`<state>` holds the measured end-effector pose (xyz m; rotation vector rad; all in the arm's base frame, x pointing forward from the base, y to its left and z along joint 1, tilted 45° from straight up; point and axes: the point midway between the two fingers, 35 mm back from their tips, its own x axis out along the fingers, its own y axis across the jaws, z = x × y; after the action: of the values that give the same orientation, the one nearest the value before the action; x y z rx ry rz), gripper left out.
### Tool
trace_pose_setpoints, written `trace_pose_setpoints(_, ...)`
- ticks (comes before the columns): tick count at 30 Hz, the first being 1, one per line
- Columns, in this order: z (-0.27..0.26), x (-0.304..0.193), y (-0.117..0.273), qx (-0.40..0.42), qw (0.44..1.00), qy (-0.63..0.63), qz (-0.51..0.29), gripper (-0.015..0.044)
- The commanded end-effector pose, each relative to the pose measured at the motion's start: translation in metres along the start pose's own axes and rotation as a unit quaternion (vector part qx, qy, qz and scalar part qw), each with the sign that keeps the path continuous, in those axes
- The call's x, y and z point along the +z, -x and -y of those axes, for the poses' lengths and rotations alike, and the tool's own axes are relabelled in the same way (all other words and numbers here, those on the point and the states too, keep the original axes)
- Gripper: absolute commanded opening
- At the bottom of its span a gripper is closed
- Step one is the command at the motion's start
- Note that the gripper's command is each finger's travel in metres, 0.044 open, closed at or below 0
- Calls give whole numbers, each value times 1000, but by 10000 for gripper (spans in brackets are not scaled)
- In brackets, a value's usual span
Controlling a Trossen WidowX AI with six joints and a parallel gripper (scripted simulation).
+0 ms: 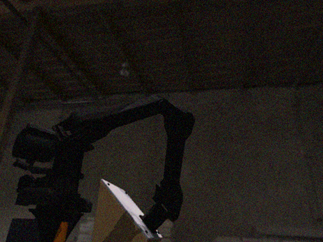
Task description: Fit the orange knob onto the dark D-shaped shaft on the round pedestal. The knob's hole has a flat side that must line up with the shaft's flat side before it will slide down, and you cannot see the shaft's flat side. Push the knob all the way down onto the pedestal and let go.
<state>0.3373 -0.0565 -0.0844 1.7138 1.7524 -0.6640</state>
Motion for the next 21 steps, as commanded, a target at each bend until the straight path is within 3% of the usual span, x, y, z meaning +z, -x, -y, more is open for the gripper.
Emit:
trace_pose_setpoints(1, 0, 0, 1, 0, 1000, 3, 0, 0)
trace_pose_setpoints(4, 0, 0, 1, 0, 1000, 3, 0, 0)
trace_pose_setpoints(21, 0, 0, 1, 0, 1000, 3, 0, 440)
